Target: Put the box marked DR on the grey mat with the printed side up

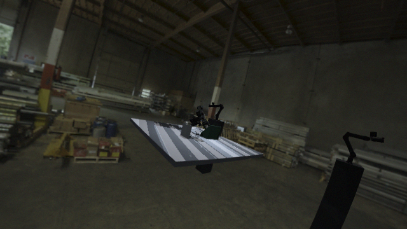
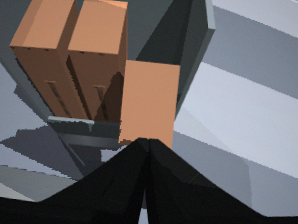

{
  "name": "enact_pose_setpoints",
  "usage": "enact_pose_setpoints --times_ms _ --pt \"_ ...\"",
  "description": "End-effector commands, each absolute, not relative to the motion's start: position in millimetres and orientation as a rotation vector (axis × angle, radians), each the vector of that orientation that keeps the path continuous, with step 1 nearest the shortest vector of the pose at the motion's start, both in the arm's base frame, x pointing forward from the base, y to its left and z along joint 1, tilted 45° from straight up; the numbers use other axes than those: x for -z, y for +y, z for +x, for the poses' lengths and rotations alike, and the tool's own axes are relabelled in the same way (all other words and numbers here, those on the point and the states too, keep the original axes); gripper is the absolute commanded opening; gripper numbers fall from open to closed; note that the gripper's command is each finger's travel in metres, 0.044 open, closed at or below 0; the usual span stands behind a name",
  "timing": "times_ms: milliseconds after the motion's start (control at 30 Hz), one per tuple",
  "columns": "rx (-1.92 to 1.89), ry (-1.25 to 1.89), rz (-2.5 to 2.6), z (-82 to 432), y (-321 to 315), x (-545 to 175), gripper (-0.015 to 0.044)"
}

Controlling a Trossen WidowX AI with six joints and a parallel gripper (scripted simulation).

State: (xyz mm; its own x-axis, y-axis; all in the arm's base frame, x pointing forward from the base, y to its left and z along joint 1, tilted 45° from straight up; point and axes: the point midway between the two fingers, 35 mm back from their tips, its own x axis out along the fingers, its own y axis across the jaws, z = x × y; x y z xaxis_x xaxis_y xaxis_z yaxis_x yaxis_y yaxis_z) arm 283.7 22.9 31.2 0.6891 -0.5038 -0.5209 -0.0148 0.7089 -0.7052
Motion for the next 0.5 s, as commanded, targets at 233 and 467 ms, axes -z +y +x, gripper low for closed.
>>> enact_pose_setpoints --times_ms 233,467 --pt "0.303 0.773 -0.745 284.3 23.0 -31.3 0.0" --pt "0.295 0.783 -0.768 284.7 23.4 -31.3 0.0052"
